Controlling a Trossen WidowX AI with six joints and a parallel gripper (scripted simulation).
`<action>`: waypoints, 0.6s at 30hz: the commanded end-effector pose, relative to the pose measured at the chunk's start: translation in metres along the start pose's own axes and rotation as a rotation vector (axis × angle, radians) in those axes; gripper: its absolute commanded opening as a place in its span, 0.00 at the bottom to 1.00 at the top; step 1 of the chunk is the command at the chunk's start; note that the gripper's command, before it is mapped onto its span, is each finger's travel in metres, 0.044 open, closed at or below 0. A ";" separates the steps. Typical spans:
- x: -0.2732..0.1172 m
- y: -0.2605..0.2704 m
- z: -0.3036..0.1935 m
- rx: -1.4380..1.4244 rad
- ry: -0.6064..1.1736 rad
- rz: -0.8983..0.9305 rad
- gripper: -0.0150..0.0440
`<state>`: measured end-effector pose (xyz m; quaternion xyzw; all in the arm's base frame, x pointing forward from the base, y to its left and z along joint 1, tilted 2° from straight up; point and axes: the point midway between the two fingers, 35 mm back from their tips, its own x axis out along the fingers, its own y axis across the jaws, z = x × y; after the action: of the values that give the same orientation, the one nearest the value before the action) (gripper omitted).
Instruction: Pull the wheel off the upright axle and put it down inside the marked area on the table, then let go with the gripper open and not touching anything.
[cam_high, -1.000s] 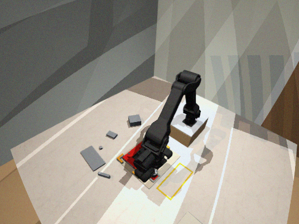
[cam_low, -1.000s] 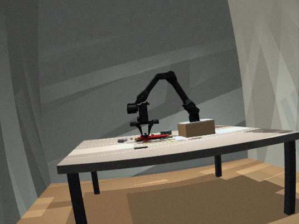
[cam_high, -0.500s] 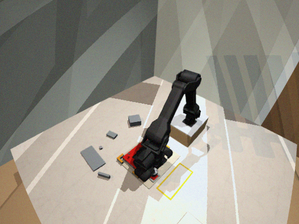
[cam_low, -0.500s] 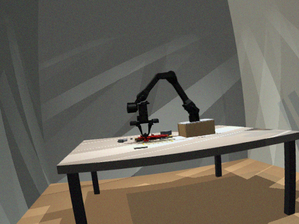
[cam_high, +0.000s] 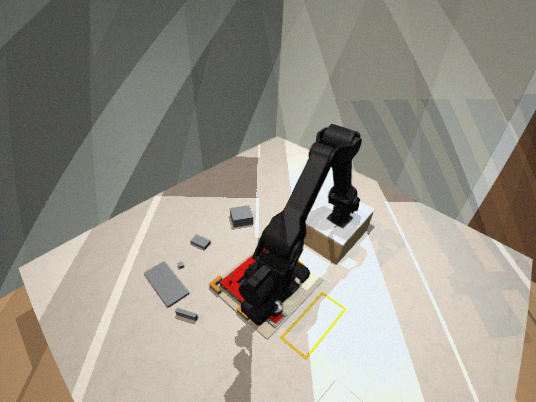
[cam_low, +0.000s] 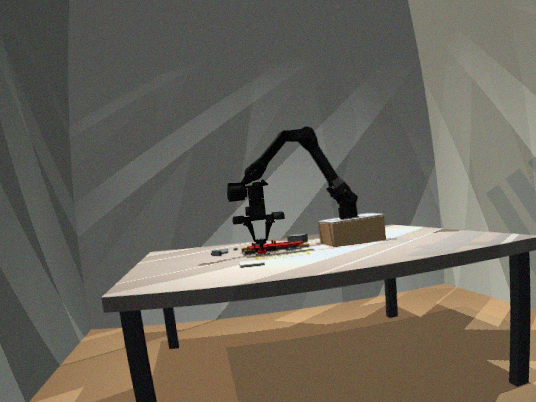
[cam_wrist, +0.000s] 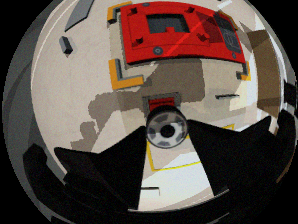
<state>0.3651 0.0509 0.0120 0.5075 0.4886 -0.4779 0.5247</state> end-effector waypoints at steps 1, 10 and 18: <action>-0.004 0.000 0.000 0.000 0.001 0.004 0.25; -0.007 0.000 0.000 0.000 0.002 0.003 0.25; -0.009 0.000 0.000 0.000 0.002 0.003 0.25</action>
<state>0.3648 0.0509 0.0179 0.5074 0.4889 -0.4780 0.5245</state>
